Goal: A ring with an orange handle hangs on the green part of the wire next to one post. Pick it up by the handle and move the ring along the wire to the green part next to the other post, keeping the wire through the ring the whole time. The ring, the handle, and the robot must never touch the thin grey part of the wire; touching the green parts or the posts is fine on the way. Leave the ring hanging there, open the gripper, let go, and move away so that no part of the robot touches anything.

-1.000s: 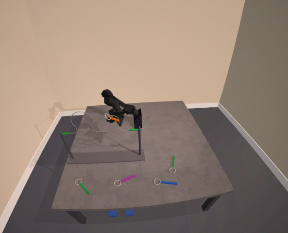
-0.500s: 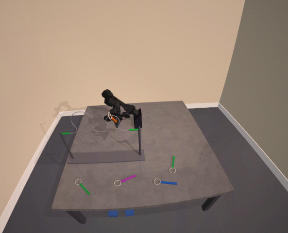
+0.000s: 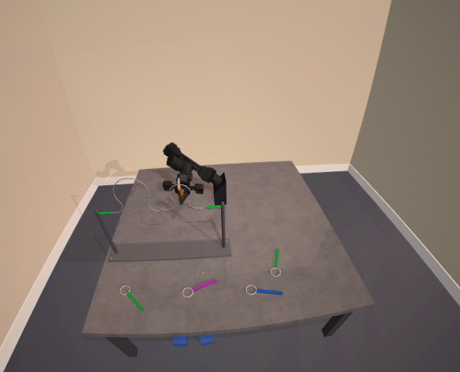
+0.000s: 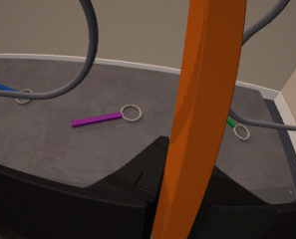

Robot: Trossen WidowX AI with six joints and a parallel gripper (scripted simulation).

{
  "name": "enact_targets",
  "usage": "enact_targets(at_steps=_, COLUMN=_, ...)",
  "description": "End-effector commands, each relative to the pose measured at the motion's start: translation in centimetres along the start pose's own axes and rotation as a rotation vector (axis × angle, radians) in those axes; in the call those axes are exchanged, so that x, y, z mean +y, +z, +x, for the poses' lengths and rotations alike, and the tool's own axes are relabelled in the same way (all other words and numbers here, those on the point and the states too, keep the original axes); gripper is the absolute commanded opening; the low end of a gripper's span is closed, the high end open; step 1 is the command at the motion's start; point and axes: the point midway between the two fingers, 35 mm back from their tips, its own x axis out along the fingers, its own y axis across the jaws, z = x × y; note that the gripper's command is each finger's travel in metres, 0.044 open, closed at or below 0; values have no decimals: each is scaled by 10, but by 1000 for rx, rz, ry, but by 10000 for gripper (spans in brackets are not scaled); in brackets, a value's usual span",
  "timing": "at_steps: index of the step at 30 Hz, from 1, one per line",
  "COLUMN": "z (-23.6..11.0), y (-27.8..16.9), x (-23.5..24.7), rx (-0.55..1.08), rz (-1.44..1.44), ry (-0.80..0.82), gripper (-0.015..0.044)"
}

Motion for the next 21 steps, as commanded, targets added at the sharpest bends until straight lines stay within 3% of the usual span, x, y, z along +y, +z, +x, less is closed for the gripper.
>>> enact_targets(at_steps=1, z=0, y=-2, x=-5, rx=-4, rz=-85, ry=-47, gripper=-150)
enact_targets(at_steps=21, z=0, y=5, x=-33, rx=-52, rz=-453, ry=-253, gripper=-150)
